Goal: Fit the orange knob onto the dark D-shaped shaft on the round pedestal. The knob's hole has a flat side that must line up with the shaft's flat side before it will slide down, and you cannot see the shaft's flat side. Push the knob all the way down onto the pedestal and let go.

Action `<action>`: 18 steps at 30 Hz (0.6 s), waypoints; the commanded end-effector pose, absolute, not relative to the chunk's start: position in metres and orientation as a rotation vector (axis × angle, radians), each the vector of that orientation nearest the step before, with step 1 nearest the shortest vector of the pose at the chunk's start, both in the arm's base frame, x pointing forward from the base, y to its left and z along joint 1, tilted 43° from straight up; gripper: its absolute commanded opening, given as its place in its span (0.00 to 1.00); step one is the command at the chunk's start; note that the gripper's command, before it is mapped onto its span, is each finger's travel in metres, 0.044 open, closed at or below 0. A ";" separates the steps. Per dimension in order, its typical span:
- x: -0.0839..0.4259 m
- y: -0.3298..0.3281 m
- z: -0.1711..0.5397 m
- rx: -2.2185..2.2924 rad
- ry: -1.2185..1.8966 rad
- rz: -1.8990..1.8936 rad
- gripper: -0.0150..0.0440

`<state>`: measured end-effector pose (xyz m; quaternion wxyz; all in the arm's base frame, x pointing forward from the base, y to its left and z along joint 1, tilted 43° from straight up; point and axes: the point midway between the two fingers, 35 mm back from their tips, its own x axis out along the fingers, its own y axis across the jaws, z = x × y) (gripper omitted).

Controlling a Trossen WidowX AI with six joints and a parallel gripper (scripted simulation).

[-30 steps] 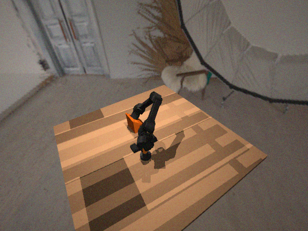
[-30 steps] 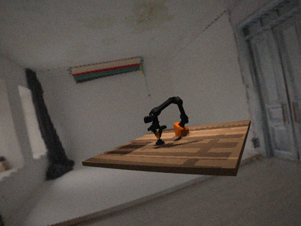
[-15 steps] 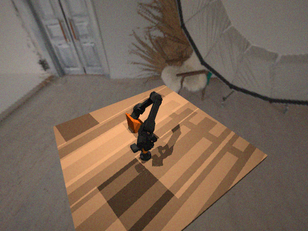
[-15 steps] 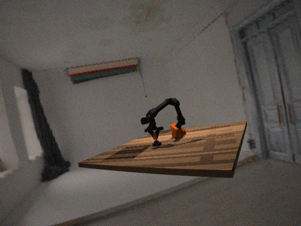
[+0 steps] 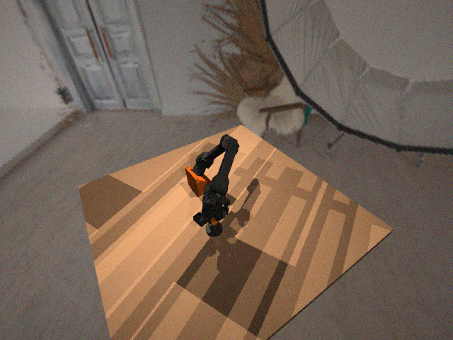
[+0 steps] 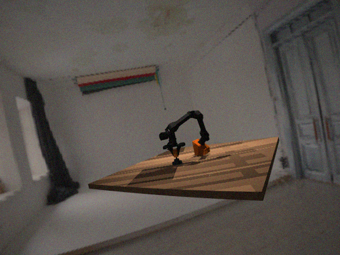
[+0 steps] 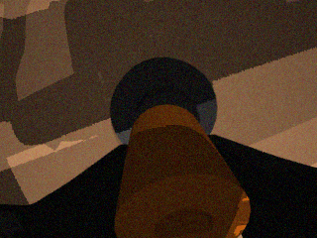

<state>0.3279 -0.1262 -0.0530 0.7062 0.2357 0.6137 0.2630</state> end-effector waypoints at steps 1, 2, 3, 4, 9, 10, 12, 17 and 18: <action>0.329 -0.129 -0.051 0.510 1.349 0.589 0.25; 0.329 -0.129 -0.051 0.510 1.349 0.589 0.25; 0.329 -0.129 -0.051 0.510 1.349 0.589 0.25; 0.329 -0.130 -0.051 0.510 1.349 0.589 0.25; 0.329 -0.130 -0.054 0.510 1.349 0.589 0.25; 0.328 -0.130 -0.054 0.510 1.349 0.589 0.25; 0.328 -0.129 -0.055 0.510 1.349 0.589 0.25; 0.326 -0.129 -0.055 0.510 1.349 0.589 0.25; 0.326 -0.129 -0.055 0.510 1.349 0.589 0.25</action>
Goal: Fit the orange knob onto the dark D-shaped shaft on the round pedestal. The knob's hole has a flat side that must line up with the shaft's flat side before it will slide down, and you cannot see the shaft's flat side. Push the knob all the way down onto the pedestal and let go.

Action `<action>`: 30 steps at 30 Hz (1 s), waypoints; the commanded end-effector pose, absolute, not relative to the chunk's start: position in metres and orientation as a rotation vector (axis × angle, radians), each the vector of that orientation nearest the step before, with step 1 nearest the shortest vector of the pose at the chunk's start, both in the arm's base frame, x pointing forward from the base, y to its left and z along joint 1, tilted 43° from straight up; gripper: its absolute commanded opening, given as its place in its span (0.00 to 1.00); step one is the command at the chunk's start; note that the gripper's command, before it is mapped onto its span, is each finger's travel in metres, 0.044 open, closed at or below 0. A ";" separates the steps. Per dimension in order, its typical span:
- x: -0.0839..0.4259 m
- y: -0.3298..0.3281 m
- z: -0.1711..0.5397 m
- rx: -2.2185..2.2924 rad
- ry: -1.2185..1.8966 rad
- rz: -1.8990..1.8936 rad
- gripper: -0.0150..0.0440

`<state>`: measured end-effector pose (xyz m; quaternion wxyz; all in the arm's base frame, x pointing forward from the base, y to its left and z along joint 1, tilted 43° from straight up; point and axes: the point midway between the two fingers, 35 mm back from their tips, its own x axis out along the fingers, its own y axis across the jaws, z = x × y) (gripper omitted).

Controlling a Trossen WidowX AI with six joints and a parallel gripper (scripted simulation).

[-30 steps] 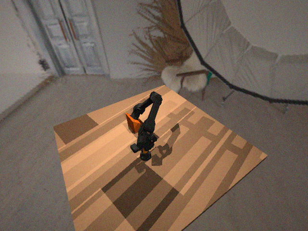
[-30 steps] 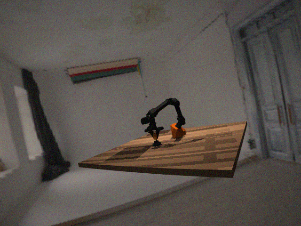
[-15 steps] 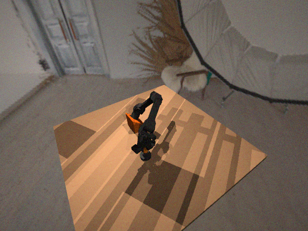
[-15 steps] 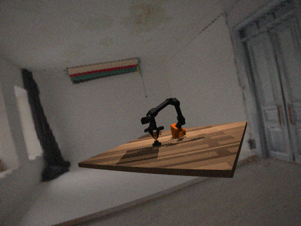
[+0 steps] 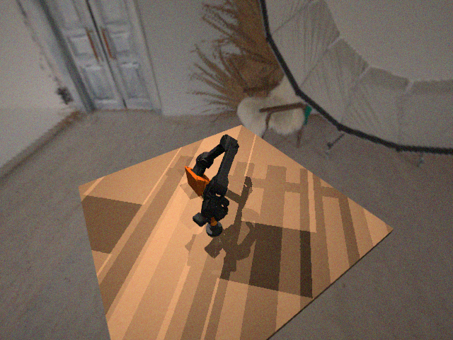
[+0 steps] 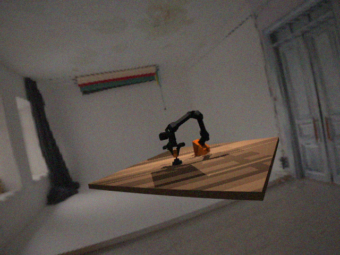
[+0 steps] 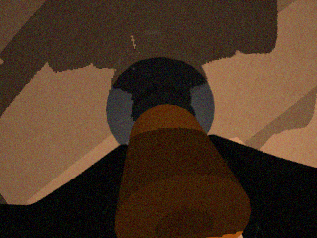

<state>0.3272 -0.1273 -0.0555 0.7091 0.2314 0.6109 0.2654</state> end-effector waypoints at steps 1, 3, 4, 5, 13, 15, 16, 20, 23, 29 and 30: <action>0.327 -0.129 -0.055 0.510 1.349 0.589 0.25; 0.327 -0.129 -0.054 0.510 1.349 0.589 0.25; 0.327 -0.129 -0.054 0.510 1.349 0.589 0.25; 0.327 -0.129 -0.053 0.510 1.349 0.589 0.25; 0.329 -0.130 -0.051 0.510 1.349 0.589 0.25; 0.330 -0.130 -0.051 0.510 1.349 0.589 0.25; 0.330 -0.130 -0.051 0.510 1.349 0.589 0.25; 0.330 -0.128 -0.055 0.510 1.349 0.589 0.25; 0.331 -0.127 -0.055 0.510 1.349 0.589 0.25; 0.330 -0.127 -0.056 0.510 1.349 0.589 0.25; 0.330 -0.127 -0.056 0.510 1.349 0.589 0.25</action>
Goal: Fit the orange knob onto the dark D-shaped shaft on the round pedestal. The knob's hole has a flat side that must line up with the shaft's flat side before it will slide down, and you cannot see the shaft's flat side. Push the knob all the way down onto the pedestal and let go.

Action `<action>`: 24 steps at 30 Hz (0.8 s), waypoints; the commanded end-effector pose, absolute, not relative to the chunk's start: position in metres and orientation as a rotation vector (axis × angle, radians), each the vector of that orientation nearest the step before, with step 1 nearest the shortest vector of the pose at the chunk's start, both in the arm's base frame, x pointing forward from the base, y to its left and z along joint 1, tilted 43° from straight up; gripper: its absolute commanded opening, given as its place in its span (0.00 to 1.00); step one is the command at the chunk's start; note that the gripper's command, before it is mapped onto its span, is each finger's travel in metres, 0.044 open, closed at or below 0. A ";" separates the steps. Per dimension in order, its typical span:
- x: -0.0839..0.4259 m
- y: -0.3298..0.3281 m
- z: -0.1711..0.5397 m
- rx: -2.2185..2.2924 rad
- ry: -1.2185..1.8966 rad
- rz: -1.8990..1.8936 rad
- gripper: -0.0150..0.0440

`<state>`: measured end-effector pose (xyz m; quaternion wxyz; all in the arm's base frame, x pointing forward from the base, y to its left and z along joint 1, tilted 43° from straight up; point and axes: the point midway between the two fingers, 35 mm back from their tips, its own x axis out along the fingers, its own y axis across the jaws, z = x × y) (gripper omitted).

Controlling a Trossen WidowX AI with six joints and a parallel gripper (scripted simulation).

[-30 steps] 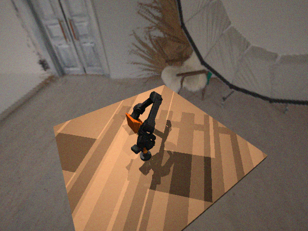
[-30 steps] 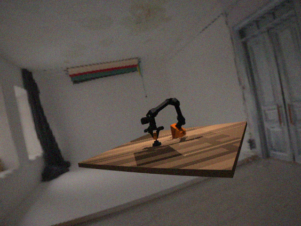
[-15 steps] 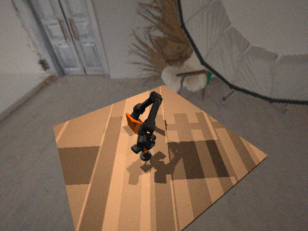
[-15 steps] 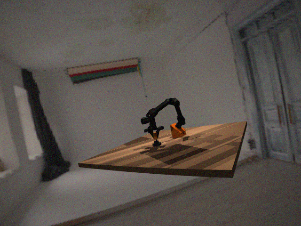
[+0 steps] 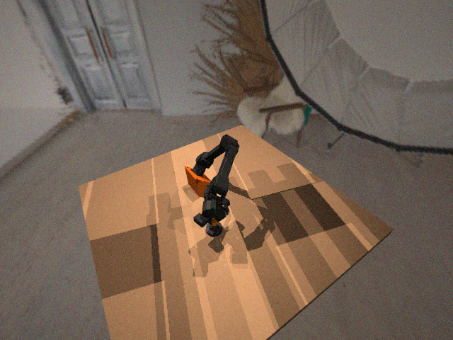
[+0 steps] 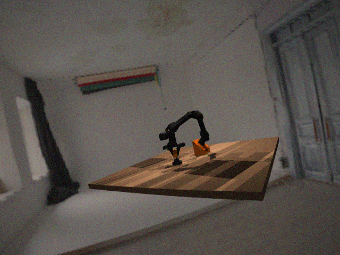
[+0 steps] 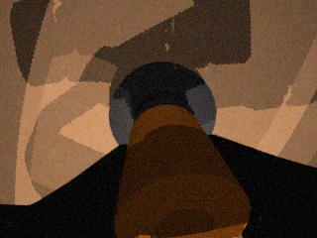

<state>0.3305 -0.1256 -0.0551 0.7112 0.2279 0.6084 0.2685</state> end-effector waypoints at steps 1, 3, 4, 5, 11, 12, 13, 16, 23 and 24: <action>0.330 -0.127 -0.056 0.510 1.349 0.589 0.25; 0.329 -0.128 -0.054 0.510 1.349 0.589 0.25; 0.329 -0.129 -0.054 0.510 1.349 0.589 0.25; 0.329 -0.129 -0.054 0.510 1.349 0.589 0.25; 0.327 -0.130 -0.053 0.445 1.320 0.640 0.25; 0.326 -0.131 -0.053 0.414 1.306 0.665 0.25; 0.325 -0.131 -0.053 0.386 1.293 0.686 0.25; 0.324 -0.131 -0.053 0.340 1.271 0.721 0.25; 0.324 -0.131 -0.053 0.340 1.271 0.721 0.25; 0.325 -0.131 -0.053 0.340 1.270 0.721 0.25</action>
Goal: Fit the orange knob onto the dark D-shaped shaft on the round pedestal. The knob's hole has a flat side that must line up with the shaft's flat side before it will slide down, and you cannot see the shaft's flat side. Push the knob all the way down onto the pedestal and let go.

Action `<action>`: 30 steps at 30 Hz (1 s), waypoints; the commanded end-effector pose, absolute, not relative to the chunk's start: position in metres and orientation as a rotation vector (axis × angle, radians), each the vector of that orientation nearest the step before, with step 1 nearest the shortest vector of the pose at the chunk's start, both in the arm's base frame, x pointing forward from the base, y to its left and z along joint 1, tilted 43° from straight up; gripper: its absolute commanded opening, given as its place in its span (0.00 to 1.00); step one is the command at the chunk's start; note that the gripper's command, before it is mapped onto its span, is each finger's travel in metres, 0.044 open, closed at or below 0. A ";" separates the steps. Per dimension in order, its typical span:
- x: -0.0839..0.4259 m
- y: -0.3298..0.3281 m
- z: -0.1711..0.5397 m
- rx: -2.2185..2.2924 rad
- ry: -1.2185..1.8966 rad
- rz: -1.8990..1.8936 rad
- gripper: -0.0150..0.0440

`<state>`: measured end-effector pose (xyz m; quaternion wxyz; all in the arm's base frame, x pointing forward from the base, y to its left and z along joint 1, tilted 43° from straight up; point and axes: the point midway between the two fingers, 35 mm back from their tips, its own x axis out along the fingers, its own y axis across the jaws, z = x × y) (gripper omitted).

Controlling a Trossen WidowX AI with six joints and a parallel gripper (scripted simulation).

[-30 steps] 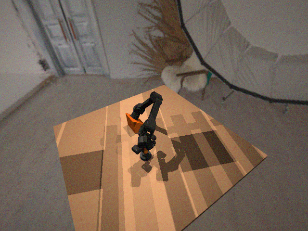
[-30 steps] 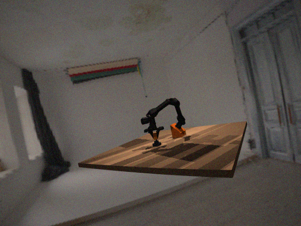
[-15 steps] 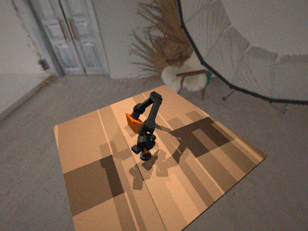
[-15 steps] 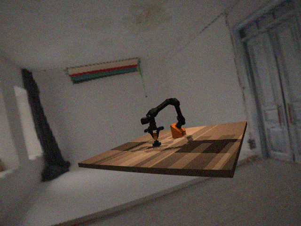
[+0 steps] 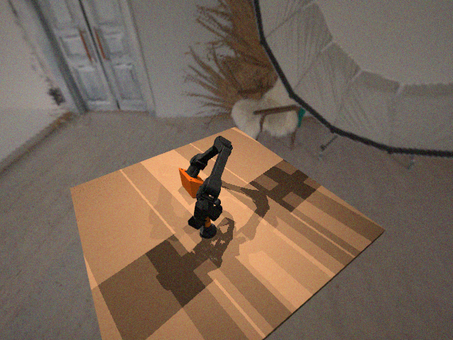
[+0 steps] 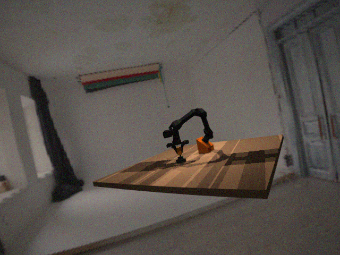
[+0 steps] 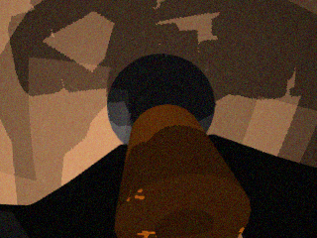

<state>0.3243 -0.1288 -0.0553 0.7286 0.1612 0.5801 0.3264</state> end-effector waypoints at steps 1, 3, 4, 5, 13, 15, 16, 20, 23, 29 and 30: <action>0.325 -0.131 -0.053 0.340 1.270 0.721 0.25; 0.325 -0.130 -0.054 0.340 1.270 0.721 0.25; 0.326 -0.130 -0.054 0.340 1.270 0.721 0.25; 0.326 -0.130 -0.054 0.340 1.270 0.721 0.25; 0.330 -0.130 -0.052 0.339 1.270 0.721 0.25; 0.330 -0.131 -0.052 0.339 1.270 0.721 0.25; 0.331 -0.131 -0.052 0.339 1.270 0.721 0.25; 0.331 -0.131 -0.054 0.339 1.270 0.721 0.25; 0.330 -0.130 -0.055 0.339 1.270 0.721 0.25; 0.329 -0.130 -0.056 0.339 1.270 0.721 0.25; 0.329 -0.129 -0.056 0.339 1.270 0.721 0.25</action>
